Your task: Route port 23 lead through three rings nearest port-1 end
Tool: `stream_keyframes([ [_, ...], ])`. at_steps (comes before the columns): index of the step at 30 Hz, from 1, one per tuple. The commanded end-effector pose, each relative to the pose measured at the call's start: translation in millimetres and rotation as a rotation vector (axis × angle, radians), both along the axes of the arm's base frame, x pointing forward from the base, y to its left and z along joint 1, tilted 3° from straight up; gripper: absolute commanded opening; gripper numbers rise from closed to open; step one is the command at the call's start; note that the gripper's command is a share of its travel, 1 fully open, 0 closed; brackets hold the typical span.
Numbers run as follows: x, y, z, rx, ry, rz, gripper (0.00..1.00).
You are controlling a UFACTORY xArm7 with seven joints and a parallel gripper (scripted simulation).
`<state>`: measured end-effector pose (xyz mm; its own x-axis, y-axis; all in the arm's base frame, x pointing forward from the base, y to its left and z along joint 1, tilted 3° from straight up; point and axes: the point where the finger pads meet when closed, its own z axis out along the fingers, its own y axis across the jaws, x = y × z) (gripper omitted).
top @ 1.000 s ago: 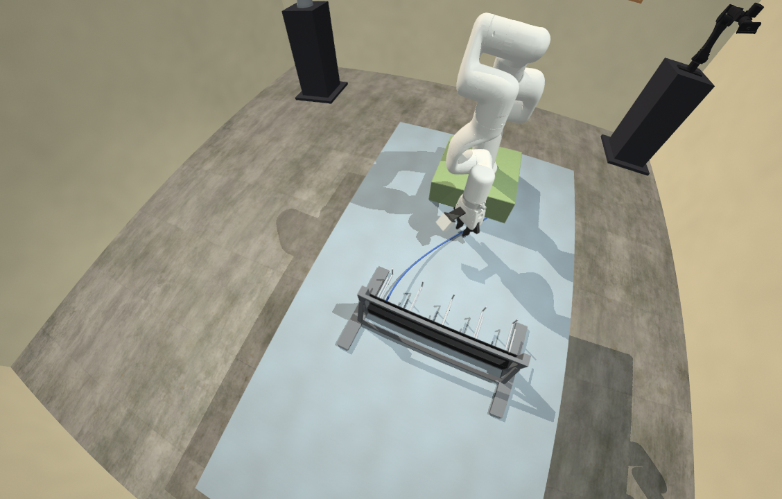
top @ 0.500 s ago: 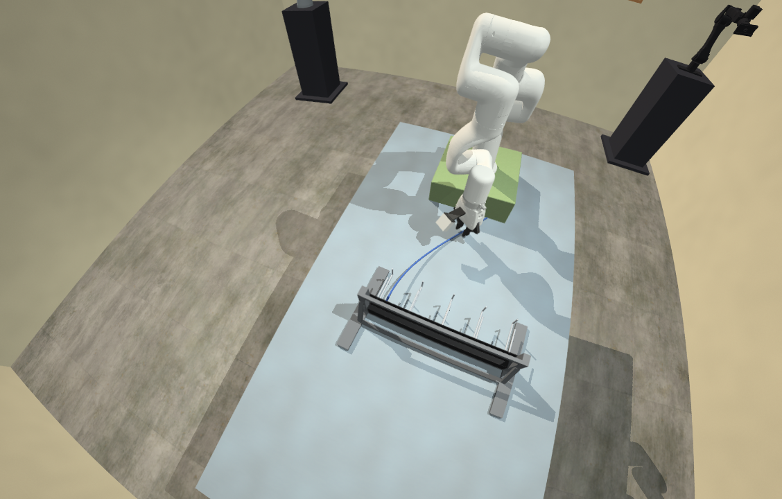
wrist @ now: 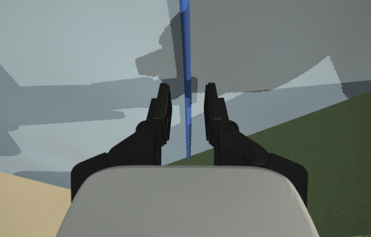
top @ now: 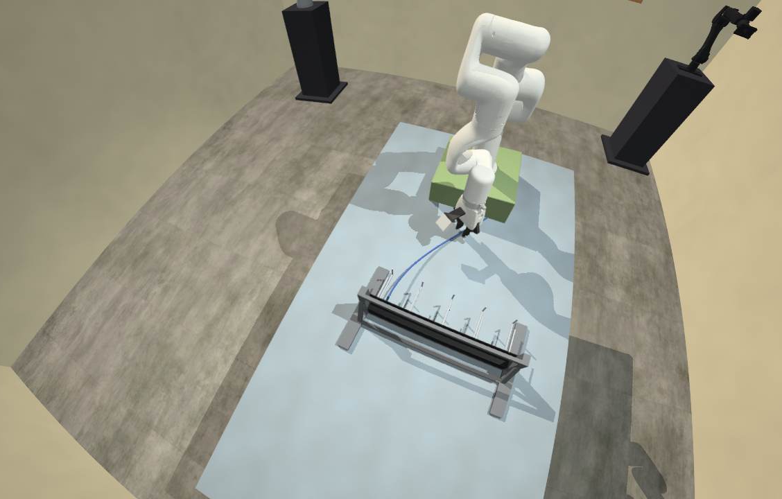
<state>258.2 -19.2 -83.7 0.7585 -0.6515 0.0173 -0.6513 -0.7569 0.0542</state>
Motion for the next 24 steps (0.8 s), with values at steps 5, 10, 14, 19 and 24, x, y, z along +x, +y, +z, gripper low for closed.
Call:
stream_keyframes([
  [5,0.9,0.0,-0.1,0.000,-0.002,0.000,0.33],
  [10,0.9,0.0,-1.1,0.000,-0.002,0.000,0.33],
  [14,0.9,-0.1,-2.0,0.000,-0.002,0.000,0.33],
  [19,0.9,-0.1,-2.8,0.000,-0.002,0.000,0.33],
  [24,0.9,-0.2,-4.3,0.000,-0.002,0.000,0.33],
])
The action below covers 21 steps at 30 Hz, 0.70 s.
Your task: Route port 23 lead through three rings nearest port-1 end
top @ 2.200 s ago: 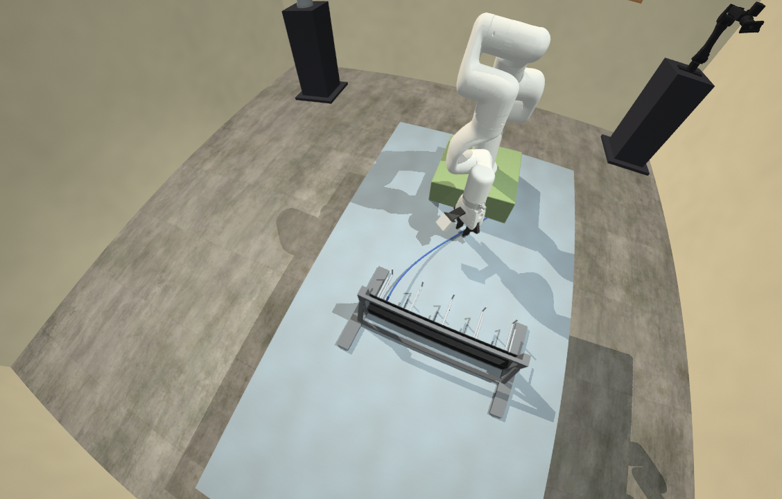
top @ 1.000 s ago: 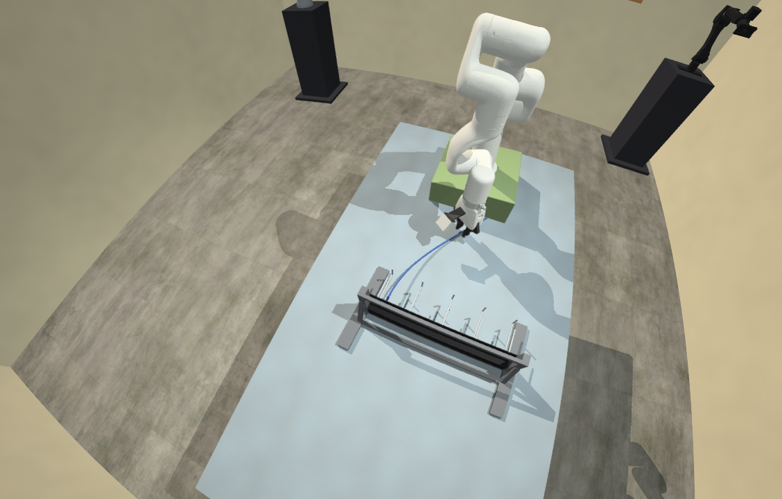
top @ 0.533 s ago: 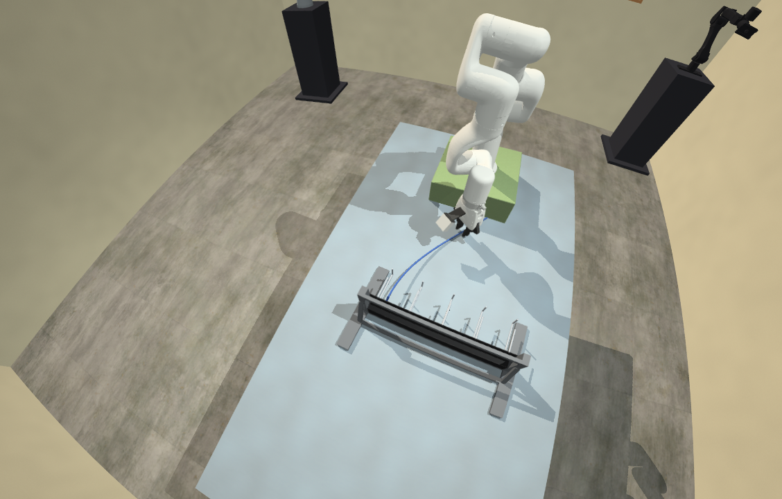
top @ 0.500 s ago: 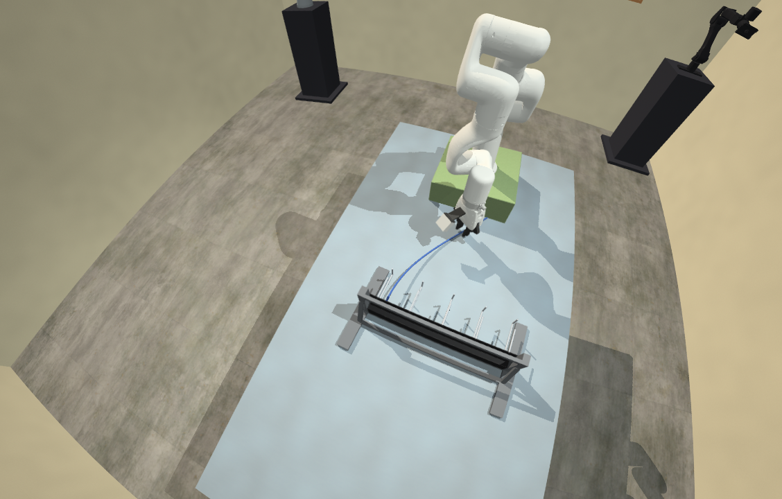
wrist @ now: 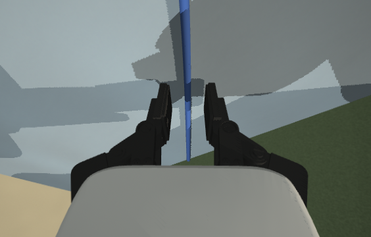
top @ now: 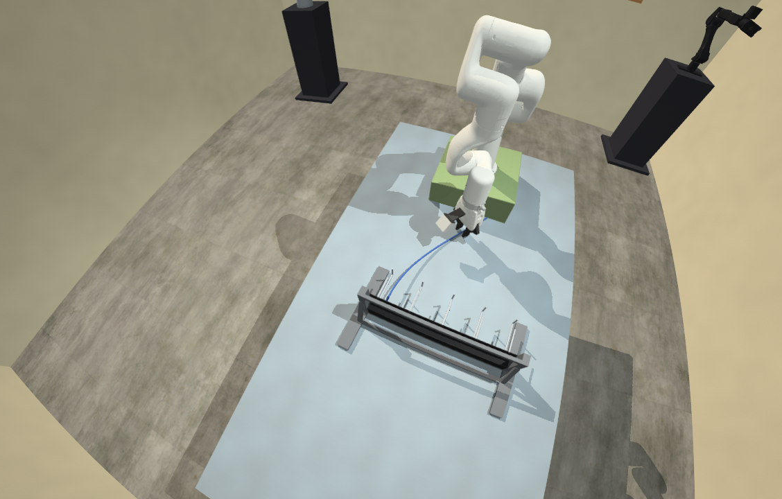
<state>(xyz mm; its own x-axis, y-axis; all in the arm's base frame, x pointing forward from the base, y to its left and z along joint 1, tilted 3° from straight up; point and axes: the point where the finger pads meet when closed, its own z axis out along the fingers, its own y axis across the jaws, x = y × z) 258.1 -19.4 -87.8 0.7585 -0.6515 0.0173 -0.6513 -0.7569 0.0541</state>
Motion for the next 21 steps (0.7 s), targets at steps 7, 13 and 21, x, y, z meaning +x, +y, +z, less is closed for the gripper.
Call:
stream_keyframes([
  [7,0.9,-0.1,-2.1,0.000,-0.002,0.000,0.33],
  [13,0.9,-0.1,-3.0,0.000,-0.002,0.000,0.33],
  [21,0.8,-0.2,-4.2,0.000,-0.002,0.000,0.33],
])
